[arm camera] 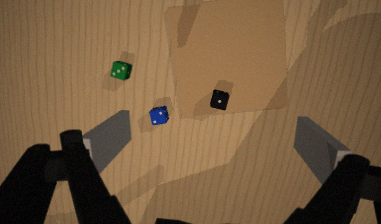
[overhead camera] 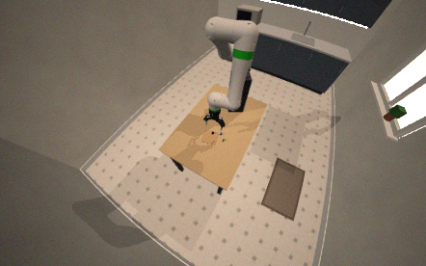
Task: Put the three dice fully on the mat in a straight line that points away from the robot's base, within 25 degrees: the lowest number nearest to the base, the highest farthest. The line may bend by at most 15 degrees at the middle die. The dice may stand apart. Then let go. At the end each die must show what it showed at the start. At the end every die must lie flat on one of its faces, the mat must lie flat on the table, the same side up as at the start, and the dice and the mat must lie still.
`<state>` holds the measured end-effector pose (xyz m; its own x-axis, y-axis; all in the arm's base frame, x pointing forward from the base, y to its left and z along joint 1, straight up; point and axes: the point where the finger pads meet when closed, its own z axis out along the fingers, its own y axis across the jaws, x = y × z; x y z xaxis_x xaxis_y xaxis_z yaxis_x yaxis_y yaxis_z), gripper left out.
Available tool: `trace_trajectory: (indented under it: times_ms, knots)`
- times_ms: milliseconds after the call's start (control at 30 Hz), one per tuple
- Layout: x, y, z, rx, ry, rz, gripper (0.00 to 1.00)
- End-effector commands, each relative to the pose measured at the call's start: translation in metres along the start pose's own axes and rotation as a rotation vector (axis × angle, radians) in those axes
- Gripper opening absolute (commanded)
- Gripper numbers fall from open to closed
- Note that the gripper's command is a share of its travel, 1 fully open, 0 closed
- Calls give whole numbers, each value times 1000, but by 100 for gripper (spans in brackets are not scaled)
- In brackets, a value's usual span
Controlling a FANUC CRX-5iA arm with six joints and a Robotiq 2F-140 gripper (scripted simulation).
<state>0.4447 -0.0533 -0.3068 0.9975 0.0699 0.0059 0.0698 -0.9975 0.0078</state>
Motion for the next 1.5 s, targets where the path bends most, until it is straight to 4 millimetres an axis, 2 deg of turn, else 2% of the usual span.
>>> trace_trajectory:
  times_ms: [0, 67, 133, 200, 533, 633, 667, 800, 1133, 1233, 1333, 1467]
  knots:
    - [-1, -6, 1, 10, 2, -144, 100]
    - [-1, -6, 1, 10, 2, -144, 100]
    - [-3, -12, 3, 9, 2, -303, 100]
    - [-3, -14, 3, 9, 2, -333, 100]
    - [-8, -32, 6, 8, 5, -771, 100]
    - [-8, -32, 6, 8, 5, -777, 100]
    - [-10, -36, 7, 7, 5, -892, 100]
    - [-11, -41, 8, 7, 6, -1006, 100]
    - [-18, -59, 12, 5, 7, -1461, 100]
    - [-18, -60, 12, 5, 8, -1490, 100]
    - [-21, -67, 13, 5, 8, -1669, 100]
    - [-23, -70, 14, 4, 9, -1761, 100]
